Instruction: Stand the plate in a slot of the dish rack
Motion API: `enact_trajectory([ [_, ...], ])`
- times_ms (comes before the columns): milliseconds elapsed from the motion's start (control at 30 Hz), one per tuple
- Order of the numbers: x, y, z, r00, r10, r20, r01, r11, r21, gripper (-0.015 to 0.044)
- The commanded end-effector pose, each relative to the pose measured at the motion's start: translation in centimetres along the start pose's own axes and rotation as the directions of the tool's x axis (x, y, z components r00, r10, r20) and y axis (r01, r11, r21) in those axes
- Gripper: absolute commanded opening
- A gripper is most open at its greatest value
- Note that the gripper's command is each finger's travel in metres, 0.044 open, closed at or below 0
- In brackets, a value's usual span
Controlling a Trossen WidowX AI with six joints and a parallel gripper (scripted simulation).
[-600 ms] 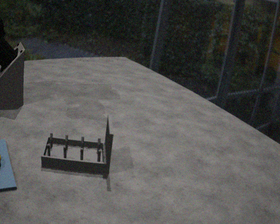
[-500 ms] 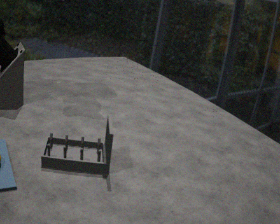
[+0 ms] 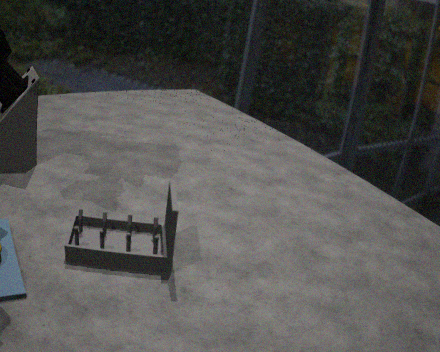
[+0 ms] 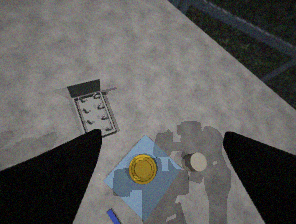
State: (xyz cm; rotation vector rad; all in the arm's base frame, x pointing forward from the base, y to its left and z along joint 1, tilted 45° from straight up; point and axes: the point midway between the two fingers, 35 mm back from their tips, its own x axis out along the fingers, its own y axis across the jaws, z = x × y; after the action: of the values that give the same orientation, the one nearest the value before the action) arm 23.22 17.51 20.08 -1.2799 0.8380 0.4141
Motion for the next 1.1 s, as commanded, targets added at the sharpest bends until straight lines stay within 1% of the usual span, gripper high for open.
enact_trajectory([
  [0,2.5,-0.4,-1.0,0.996,-0.002,-0.085,0.009,0.997,0.08,0.04],
  [333,9.3,-1.5,-5.0,0.949,0.031,-0.314,0.072,0.948,0.31,0.04],
  [667,15.1,-1.6,-10.9,0.851,0.106,-0.515,0.192,0.849,0.492,0.04],
  [933,19.0,-0.8,-16.2,0.744,0.19,-0.641,0.313,0.748,0.586,0.04],
  [1067,19.3,-0.7,-16.6,0.734,0.198,-0.649,0.324,0.739,0.591,0.04],
])
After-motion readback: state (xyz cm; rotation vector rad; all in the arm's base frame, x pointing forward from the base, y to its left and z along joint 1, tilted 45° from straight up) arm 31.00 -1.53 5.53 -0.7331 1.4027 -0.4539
